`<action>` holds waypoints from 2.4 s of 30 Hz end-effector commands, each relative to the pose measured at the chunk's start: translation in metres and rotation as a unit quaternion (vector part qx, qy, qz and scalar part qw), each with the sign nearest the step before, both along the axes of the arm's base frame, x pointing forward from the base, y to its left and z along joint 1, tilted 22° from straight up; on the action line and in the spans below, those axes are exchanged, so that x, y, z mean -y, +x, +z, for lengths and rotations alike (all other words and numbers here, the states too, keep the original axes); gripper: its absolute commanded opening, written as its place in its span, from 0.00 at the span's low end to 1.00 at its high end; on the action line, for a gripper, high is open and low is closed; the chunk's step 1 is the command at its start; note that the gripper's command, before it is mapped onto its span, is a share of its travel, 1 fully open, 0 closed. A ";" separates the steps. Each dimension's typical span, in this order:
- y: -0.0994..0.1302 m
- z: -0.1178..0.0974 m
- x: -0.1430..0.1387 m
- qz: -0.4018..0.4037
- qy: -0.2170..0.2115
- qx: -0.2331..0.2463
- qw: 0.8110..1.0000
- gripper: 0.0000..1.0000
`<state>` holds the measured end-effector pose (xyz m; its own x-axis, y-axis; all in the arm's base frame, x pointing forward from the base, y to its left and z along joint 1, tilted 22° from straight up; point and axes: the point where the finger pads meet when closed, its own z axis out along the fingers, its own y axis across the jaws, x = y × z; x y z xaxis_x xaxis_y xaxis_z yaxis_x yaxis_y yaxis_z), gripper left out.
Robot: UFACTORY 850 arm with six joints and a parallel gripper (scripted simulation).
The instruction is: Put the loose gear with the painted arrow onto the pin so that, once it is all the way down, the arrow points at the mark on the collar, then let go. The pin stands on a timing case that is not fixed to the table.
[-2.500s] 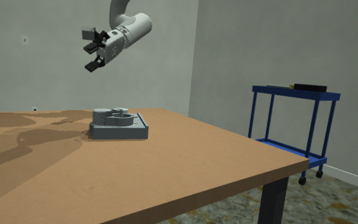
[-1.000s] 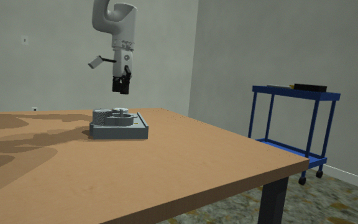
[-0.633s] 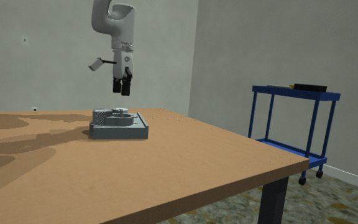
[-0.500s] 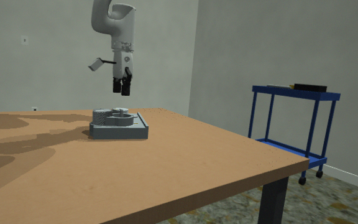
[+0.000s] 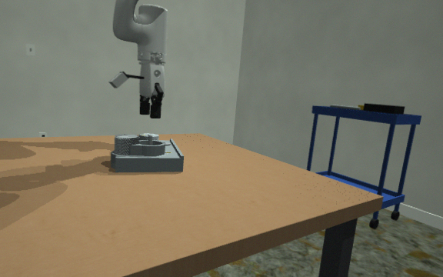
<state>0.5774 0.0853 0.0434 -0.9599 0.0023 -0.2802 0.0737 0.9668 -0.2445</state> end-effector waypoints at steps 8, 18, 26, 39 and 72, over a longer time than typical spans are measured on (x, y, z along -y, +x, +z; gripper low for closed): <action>0.001 0.001 0.000 0.075 -0.022 -0.020 0.997 1.00; 0.000 0.000 0.000 0.303 -0.089 -0.080 0.946 1.00; 0.000 0.000 0.000 0.467 -0.138 -0.118 0.866 1.00; -0.001 0.000 0.000 0.687 -0.210 -0.159 0.677 1.00; -0.001 -0.001 0.000 0.896 -0.262 -0.246 0.262 0.93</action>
